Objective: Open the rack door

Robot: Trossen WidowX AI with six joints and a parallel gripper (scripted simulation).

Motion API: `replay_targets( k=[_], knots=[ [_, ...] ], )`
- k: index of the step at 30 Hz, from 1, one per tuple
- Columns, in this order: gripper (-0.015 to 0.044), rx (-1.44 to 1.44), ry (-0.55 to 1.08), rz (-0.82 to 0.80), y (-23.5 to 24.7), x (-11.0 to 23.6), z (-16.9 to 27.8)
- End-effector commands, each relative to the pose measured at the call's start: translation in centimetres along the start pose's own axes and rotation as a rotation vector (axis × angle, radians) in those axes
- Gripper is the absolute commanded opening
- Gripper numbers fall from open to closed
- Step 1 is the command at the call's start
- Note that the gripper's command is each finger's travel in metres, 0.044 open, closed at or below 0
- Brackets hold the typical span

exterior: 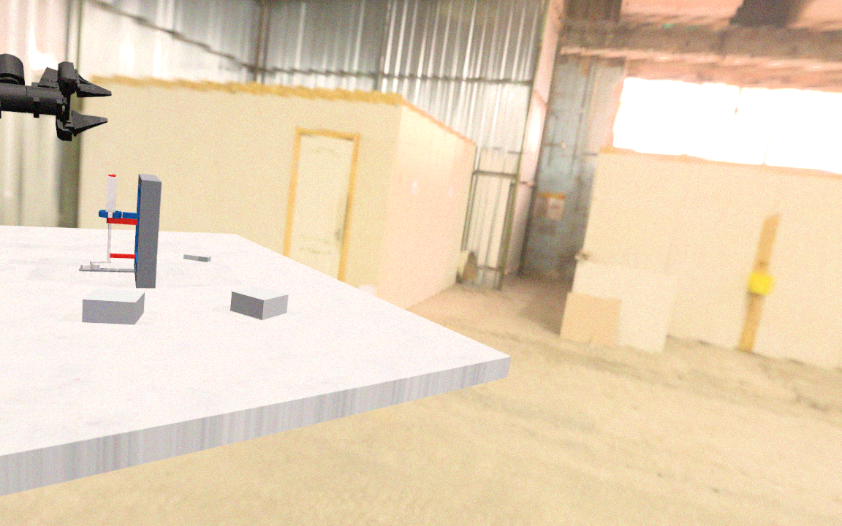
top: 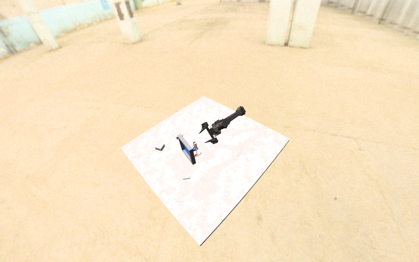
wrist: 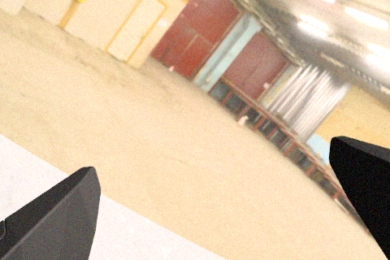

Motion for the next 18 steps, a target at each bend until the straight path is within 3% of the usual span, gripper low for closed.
replay_targets(
  k=[1, 4, 18],
  knots=[
    [0.0374, 0.001, 0.005, -0.001, 0.0, -0.1, 0.0],
    [0.0298, 0.014, 0.073, -0.011, -0.1, -0.9, 0.5],
    [0.0298, 0.034, 0.479, -0.085, -1.4, -4.6, 3.7]
  ],
)
Point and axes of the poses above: the point midway between the two fingers, 35 mm back from their tips, its own x axis back along the fingers, its own y axis across the jaws, z = x × y, the point moved 6 cm from there along x, back along the fingers, and after that the axes turned 3 degrees about -x, right-handed, at the moved point
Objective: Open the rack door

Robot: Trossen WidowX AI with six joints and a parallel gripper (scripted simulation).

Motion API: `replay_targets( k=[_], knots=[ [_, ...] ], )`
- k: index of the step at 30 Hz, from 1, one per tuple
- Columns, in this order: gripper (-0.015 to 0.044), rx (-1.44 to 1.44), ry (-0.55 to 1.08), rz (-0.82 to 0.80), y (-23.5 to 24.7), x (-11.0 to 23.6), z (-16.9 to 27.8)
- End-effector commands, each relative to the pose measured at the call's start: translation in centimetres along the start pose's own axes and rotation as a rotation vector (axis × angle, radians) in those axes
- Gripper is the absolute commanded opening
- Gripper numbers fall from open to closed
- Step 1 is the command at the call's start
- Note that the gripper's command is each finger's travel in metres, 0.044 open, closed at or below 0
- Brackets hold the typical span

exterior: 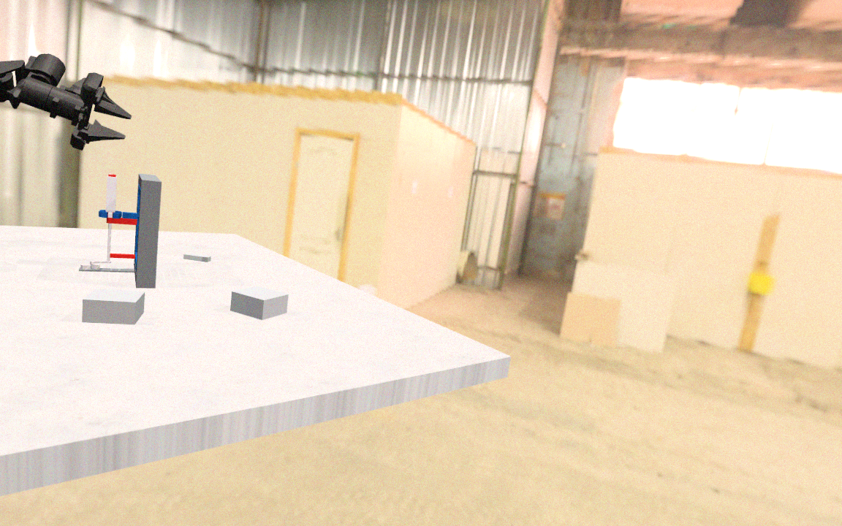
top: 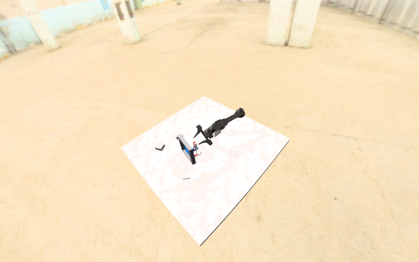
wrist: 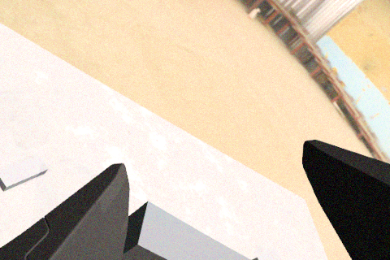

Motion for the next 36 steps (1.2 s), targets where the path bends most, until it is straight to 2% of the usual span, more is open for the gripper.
replay_targets(
  k=[1, 17, 36],
  knots=[
    [0.0298, -0.003, 0.137, -0.034, -0.5, -1.5, 0.7],
    [0.0298, -0.107, 0.561, -0.170, -2.5, -4.5, 3.4],
    [0.0298, -0.392, 0.976, -0.365, -5.0, -5.7, 5.8]
  ],
)
Point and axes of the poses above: the point midway between the two fingers, 35 mm back from their tips, its own x axis back along the fingers, its own y axis across the jaws, z = x × y, the point moved 6 cm from there along x, back along the fingers, and after that the axes turned 3 degrees about -x, right-handed, at the moved point
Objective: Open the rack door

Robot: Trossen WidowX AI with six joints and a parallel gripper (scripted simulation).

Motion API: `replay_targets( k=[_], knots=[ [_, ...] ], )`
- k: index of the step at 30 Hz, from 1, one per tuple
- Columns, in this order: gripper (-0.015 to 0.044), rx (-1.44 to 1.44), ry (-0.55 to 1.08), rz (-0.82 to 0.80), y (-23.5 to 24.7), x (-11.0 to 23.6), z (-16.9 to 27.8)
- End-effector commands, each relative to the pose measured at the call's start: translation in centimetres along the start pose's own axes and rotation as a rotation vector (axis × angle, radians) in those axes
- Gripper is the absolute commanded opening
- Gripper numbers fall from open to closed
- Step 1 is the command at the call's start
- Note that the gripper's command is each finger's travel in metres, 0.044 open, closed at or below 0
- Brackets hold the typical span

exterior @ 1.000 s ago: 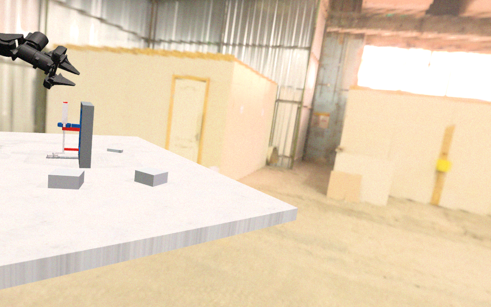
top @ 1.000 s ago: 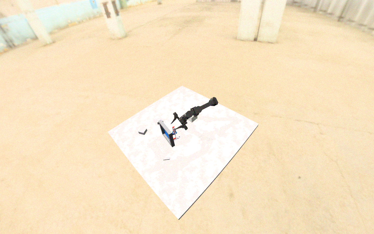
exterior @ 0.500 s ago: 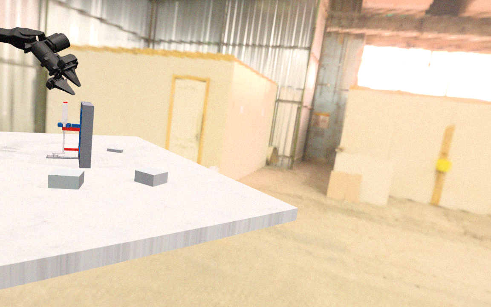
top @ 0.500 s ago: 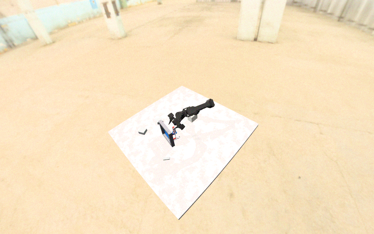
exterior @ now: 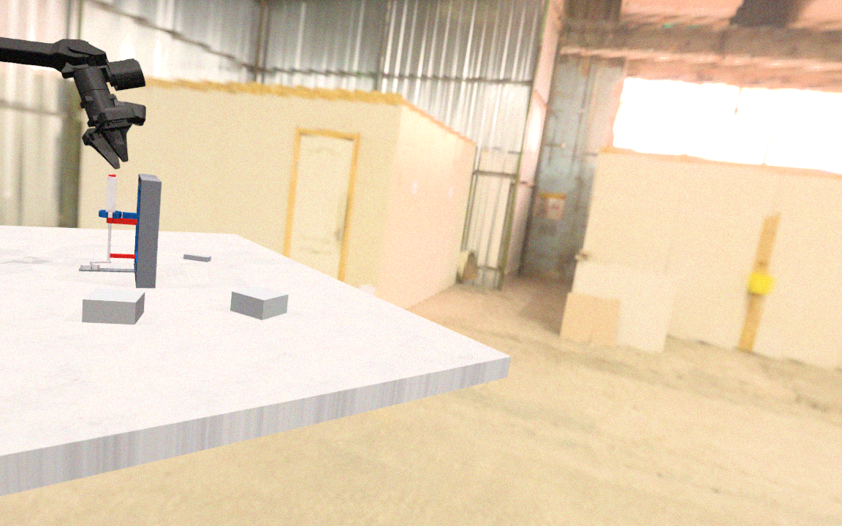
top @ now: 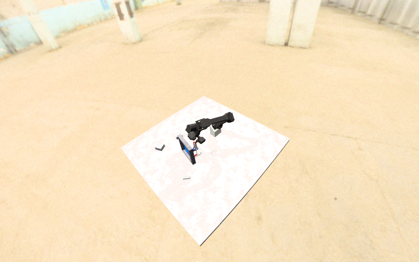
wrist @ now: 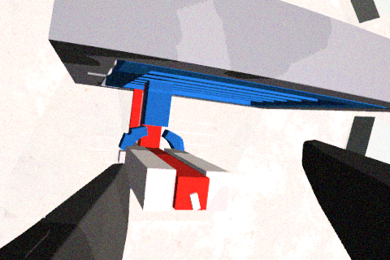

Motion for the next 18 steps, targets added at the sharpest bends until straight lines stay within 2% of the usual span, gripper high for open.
replay_targets(
  k=[1, 11, 18],
  knots=[
    [0.0298, -0.071, 0.090, -0.074, -0.8, -0.3, -0.1],
    [0.0298, -0.245, 0.245, -0.236, -2.3, -0.2, -0.4],
    [0.0298, -0.257, 0.254, -0.248, -2.4, -0.1, -0.4]
  ],
)
Point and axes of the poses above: the point midway between the two fingers, 35 mm back from their tips, its own x axis back along the fingers, its own y axis across the jaws, z = x × y, the point moved 6 cm from there along x, back along the fingers, and after that the axes turned 3 degrees about -x, right-handed, at the moved point
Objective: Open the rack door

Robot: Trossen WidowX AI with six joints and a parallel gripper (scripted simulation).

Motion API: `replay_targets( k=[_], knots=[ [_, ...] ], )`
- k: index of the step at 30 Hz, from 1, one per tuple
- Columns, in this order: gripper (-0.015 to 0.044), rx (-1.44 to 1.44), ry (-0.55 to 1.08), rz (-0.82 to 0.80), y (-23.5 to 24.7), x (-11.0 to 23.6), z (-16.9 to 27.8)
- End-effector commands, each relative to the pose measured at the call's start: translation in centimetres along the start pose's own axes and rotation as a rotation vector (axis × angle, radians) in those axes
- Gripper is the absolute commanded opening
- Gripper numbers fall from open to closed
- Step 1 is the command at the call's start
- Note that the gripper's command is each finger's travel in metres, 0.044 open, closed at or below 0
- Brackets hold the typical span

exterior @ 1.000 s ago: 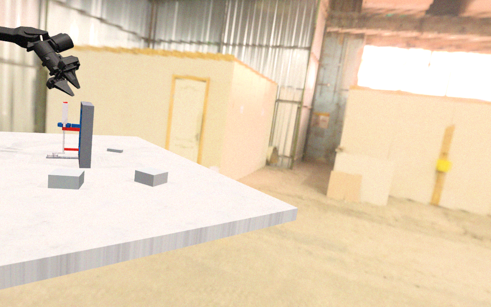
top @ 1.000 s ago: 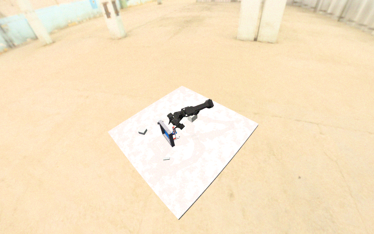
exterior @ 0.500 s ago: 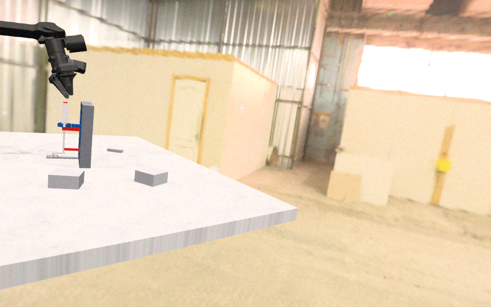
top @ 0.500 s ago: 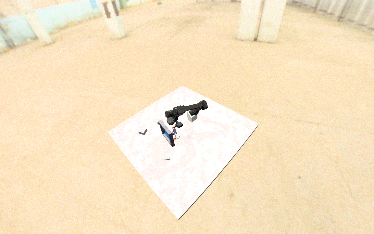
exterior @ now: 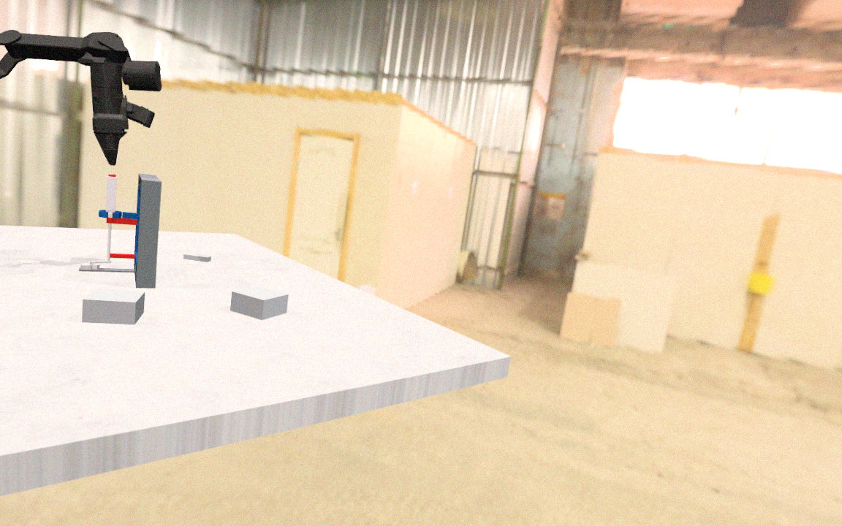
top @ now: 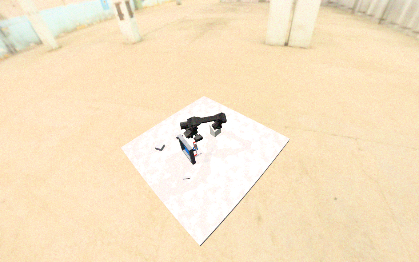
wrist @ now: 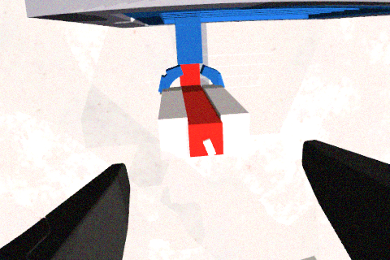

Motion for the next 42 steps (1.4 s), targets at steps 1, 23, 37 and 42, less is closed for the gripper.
replay_targets(
  k=[1, 23, 37, 42],
  knots=[
    [0.0298, -0.009, 0.013, -0.016, -0.1, -0.1, -0.2],
    [0.0298, -0.028, 0.061, -0.016, 0.0, -3.5, -0.5],
    [0.0298, -0.040, 0.092, -0.013, 0.1, -5.8, -0.4],
    [0.0298, -0.045, 0.103, -0.012, 0.1, -6.6, -0.4]
  ],
)
Point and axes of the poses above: the point midway between the two fingers, 35 mm back from their tips, its own x axis back along the fingers, its own y axis across the jaws, z = x × y, the point moved 6 cm from there along x, back along the fingers, and after that the axes turned 3 degrees about -x, right-handed, at the moved point
